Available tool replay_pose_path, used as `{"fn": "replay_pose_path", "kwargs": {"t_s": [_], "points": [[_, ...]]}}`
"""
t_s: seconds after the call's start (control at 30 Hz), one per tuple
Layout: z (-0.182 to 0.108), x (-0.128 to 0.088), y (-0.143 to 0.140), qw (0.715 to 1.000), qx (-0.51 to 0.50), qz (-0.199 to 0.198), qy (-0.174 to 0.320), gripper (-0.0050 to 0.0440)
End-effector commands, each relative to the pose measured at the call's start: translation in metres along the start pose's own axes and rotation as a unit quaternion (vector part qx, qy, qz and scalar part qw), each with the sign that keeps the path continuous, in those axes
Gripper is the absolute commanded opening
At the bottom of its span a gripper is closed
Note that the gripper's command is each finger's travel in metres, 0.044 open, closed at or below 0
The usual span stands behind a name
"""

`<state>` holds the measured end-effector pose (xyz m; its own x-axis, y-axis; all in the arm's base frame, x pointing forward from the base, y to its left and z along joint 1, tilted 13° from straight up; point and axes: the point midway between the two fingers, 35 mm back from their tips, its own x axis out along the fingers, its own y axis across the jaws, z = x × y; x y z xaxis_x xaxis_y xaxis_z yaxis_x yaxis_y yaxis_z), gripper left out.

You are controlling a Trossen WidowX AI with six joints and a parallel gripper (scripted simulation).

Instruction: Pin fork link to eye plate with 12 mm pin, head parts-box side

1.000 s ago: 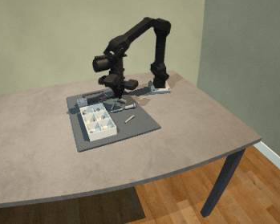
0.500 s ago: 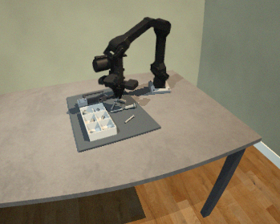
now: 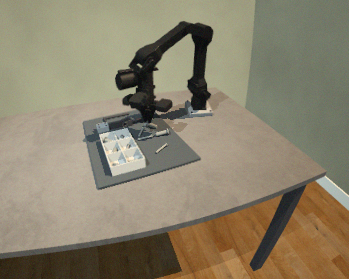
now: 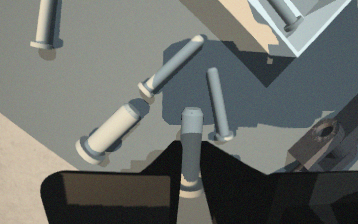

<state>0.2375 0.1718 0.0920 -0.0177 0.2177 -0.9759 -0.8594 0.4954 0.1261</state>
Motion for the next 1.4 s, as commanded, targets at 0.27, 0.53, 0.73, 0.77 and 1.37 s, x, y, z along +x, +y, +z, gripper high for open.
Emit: {"fn": "replay_pose_path", "kwargs": {"t_s": [0.27, 0.53, 0.73, 0.77, 1.37], "points": [[0.006, -0.010, -0.002, 1.000, -0.004, -0.008, -0.017, -0.0050], [0.006, -0.006, -0.008, 0.998, 0.059, -0.004, -0.010, -0.0050], [0.008, -0.006, -0.022, 0.973, 0.229, -0.003, -0.010, -0.0050], [0.009, -0.006, -0.025, 0.963, 0.268, -0.003, -0.010, -0.0050], [0.019, -0.006, -0.079, 0.697, 0.717, 0.003, -0.012, -0.0050]]}}
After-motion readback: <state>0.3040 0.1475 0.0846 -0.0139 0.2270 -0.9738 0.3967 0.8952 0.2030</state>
